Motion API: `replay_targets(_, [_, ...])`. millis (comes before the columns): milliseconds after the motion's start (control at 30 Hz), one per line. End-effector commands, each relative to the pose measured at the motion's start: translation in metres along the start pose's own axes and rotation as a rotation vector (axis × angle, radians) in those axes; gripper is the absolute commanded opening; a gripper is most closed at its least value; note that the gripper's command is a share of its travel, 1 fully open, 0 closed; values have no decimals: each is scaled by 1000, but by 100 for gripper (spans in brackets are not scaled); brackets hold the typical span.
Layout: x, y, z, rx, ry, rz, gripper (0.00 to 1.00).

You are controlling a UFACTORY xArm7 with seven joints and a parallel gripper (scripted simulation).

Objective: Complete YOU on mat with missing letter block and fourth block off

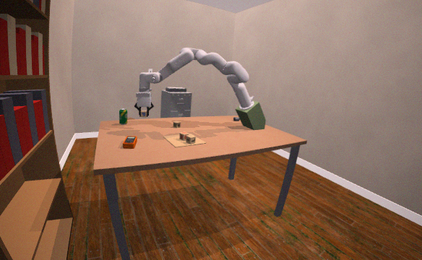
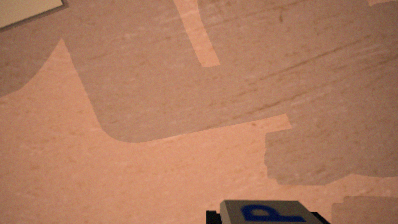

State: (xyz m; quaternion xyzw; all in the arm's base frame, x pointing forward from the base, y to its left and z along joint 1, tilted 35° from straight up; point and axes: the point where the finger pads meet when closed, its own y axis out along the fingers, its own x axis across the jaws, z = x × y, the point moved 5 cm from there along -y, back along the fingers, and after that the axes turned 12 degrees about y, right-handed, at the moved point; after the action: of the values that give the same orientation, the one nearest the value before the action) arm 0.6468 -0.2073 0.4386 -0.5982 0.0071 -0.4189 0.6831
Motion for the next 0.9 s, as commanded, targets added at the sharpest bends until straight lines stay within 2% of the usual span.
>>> replay_targets(0, [2,-4,0,2,-1,-7,41])
replay_targets(200, [-1,-4,1,-4,-59,-7,41])
replay_targets(500, [-15,-5,7,-29,-316,-2,41])
replay_targets(567, [-15,-5,7,-29,-316,-2,41])
replay_targets(633, [-21,-6,9,-37,-414,1,41])
replay_targets(867, [-31,-7,13,-51,-594,9,41])
